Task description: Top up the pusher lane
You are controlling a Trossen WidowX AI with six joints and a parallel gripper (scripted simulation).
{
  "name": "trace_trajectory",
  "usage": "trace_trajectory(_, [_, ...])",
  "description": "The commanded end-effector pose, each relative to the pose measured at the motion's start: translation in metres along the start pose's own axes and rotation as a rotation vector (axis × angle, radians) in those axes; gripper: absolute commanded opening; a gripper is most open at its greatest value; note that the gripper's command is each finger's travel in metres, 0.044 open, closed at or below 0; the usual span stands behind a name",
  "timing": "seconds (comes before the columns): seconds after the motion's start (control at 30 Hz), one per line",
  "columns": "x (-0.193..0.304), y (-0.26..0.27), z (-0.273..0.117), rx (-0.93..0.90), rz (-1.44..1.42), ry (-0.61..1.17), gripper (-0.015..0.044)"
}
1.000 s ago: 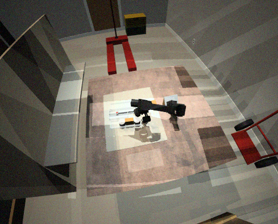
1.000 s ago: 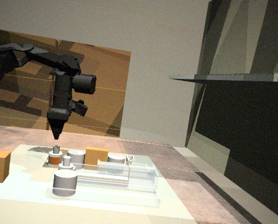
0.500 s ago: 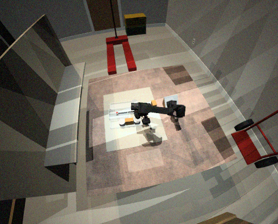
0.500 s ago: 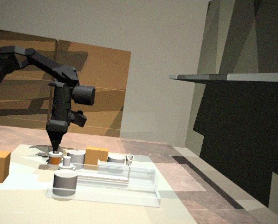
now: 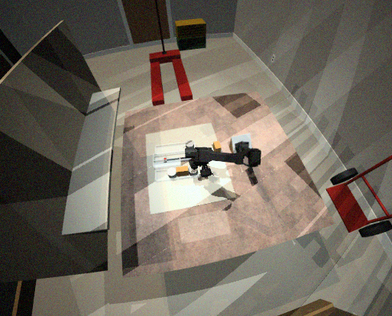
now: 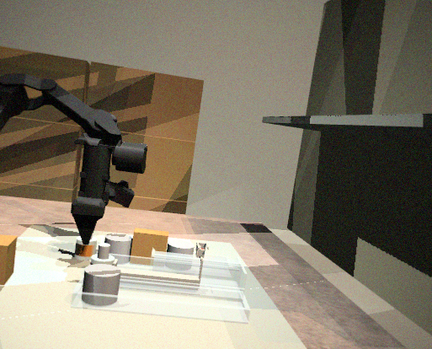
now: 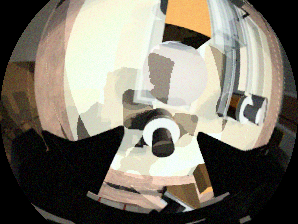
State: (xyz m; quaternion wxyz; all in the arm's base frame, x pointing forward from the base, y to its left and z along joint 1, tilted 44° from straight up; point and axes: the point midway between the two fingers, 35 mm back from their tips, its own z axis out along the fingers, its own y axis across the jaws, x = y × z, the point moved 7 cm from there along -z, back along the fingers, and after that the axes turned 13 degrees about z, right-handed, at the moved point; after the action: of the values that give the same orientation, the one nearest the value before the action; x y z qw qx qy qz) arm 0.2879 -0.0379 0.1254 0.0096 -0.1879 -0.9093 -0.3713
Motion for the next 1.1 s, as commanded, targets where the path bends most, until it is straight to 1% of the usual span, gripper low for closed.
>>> trace_trajectory(0.0, [0.002, 0.000, 0.009, -0.003, 0.006, 0.009, 0.0440])
trace_trajectory(0.27, [0.003, 0.000, 0.019, -0.004, 0.006, 0.010, 0.0440])
trace_trajectory(0.57, [0.003, 0.000, 0.019, -0.004, 0.006, 0.010, 0.0204])
trace_trajectory(0.8, [0.003, 0.000, 0.019, -0.004, 0.006, 0.010, 0.0157])
trace_trajectory(1.0, [0.003, -0.006, 0.009, 0.012, 0.051, -0.007, 0.0000])
trace_trajectory(1.07, [0.002, -0.009, 0.001, 0.020, 0.071, -0.013, 0.0000])
